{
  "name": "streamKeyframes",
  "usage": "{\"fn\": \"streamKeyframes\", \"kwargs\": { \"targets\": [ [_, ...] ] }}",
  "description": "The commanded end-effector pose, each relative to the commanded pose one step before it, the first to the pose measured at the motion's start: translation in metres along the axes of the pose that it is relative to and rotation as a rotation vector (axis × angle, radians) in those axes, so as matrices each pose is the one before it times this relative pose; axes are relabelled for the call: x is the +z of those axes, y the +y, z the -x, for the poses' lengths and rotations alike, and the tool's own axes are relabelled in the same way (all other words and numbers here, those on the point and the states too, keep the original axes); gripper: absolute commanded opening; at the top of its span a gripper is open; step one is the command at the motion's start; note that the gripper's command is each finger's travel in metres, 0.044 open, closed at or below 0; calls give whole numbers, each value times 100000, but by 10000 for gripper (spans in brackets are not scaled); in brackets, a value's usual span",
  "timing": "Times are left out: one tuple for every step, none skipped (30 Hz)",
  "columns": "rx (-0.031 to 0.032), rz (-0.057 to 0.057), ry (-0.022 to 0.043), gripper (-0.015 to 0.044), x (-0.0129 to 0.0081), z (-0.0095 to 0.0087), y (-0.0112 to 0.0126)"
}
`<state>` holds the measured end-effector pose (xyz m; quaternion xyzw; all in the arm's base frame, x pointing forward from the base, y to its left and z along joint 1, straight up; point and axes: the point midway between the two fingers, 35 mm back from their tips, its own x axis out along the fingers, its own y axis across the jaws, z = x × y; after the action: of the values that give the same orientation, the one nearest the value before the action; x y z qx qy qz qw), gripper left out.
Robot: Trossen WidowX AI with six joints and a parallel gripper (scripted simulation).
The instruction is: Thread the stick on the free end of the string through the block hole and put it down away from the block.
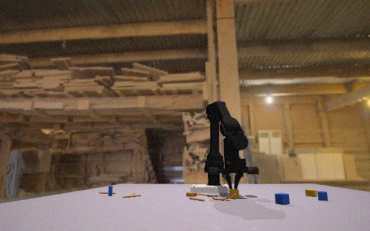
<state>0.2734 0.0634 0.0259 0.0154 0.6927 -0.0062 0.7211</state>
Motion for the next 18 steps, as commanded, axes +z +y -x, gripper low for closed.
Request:
{"fn": "streamKeyframes", "kwargs": {
  "targets": [
    [-24, 342, -45, 0, -231, -30, -24],
    [9, 3, 0, 0, -133, 0, -1],
    [17, 6, 2, 0, -138, -3, -1],
    [27, -6, 12, 0, -168, -8, -3],
    [27, -17, 24, 0, -163, -13, -5],
    [20, -19, 23, 0, -144, -15, -5],
    [13, -15, 19, 0, -136, -14, -4],
    [6, -10, 18, 0, -139, -13, -4],
    [1, -3, 12, 0, -143, -11, -4],
    [-1, 3, 11, 0, -146, -8, -3],
    [-3, -1, 6, 0, -146, -5, -3],
    [-2, 3, 4, 0, -147, -3, -2],
    [-1, 3, 6, 0, -148, -1, -2],
    [0, 5, 5, 0, -148, 1, -1],
    [2, 6, 9, 0, -147, 2, -1],
    [4, 4, 8, 0, -146, 2, -1],
    [5, 3, 11, 0, -146, 2, 0],
    [5, 1, 8, 0, -145, 2, 0]
  ]
}}
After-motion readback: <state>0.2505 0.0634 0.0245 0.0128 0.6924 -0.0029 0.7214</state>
